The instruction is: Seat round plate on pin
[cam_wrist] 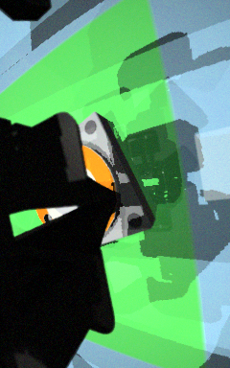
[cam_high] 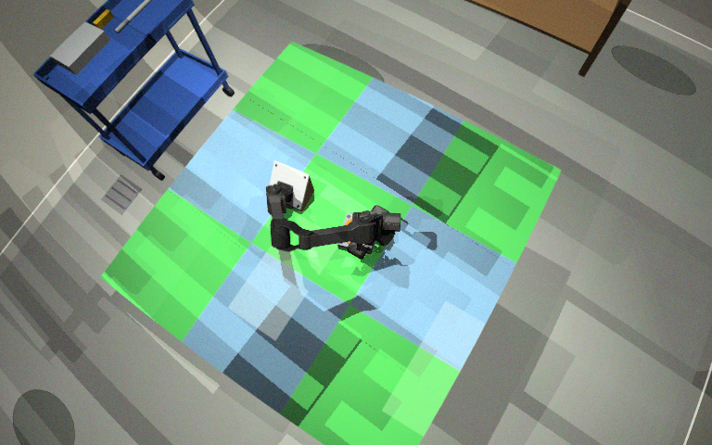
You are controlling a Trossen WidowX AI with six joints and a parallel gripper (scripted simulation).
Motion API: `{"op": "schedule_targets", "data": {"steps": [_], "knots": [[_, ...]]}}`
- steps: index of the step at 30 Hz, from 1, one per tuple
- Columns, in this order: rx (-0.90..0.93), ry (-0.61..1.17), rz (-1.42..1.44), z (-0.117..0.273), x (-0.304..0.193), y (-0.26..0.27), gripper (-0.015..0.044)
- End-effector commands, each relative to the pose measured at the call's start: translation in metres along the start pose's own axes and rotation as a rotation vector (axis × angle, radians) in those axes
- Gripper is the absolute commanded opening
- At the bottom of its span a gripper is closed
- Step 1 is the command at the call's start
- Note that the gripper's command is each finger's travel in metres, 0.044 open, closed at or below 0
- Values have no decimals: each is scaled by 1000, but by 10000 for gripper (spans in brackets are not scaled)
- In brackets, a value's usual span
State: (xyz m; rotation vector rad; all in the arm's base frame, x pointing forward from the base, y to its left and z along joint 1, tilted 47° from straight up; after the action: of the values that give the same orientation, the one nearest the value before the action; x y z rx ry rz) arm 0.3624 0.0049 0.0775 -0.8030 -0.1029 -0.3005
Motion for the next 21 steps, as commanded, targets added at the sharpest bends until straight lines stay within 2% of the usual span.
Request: {"op": "schedule_targets", "data": {"steps": [1,21], "knots": [[-11,3,-2,-2,0,-8,0],[-11,3,-2,-2,-1,-16,0]]}}
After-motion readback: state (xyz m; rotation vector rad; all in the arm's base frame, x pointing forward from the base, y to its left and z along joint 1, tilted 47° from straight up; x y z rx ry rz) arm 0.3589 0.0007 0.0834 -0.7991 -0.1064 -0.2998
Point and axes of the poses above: the point midway between the two fingers, 35 mm back from their tips, its own z axis back along the fingers, its own y axis across the jaws, x = y × z, the point moved 5 cm from there along z, back along the fingers, and after that the axes turned 8 degrees about -z, right-handed, at the moved point
